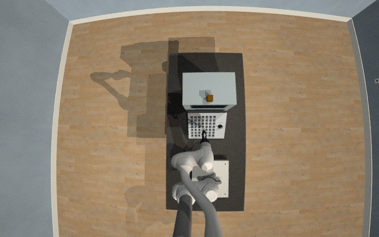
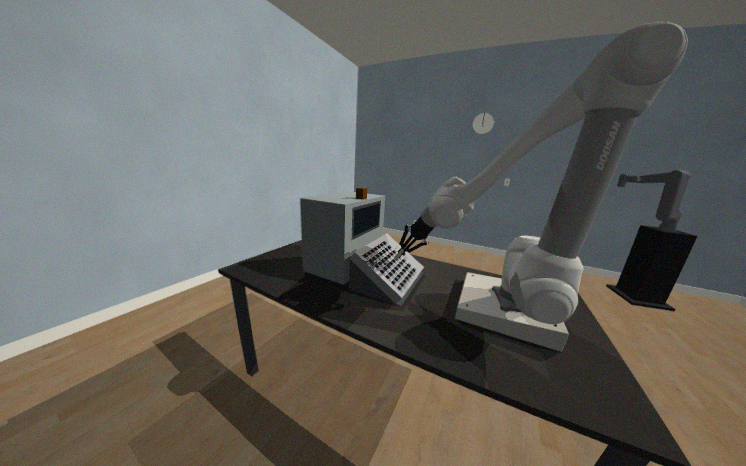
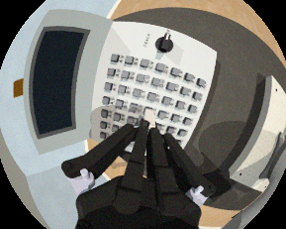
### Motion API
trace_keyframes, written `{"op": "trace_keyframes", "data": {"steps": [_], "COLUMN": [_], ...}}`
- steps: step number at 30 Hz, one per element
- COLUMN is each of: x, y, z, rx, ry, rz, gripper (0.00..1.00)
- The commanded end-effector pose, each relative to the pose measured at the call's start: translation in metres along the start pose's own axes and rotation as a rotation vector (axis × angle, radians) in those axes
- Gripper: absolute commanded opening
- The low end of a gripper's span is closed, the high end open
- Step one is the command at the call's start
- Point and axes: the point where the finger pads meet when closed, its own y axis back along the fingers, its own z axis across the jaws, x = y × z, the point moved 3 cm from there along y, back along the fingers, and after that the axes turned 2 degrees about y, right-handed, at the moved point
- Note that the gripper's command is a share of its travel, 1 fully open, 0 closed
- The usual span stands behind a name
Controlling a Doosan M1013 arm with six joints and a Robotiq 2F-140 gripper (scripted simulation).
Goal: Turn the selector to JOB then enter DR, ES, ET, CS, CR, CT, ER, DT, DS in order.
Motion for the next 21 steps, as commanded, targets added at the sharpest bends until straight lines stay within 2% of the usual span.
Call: {"op": "trace_keyframes", "data": {"steps": [1, 12, 21], "x": [-0.001, -0.001, -0.001], "y": [-0.002, -0.018, -0.020], "z": [0.000, 0.000, 0.000], "rx": [0.001, 0.001, 0.001], "ry": [0.001, 0.001, 0.001], "rz": [-0.001, -0.001, -0.001], "gripper": [0.00, 0.00, 0.00]}}
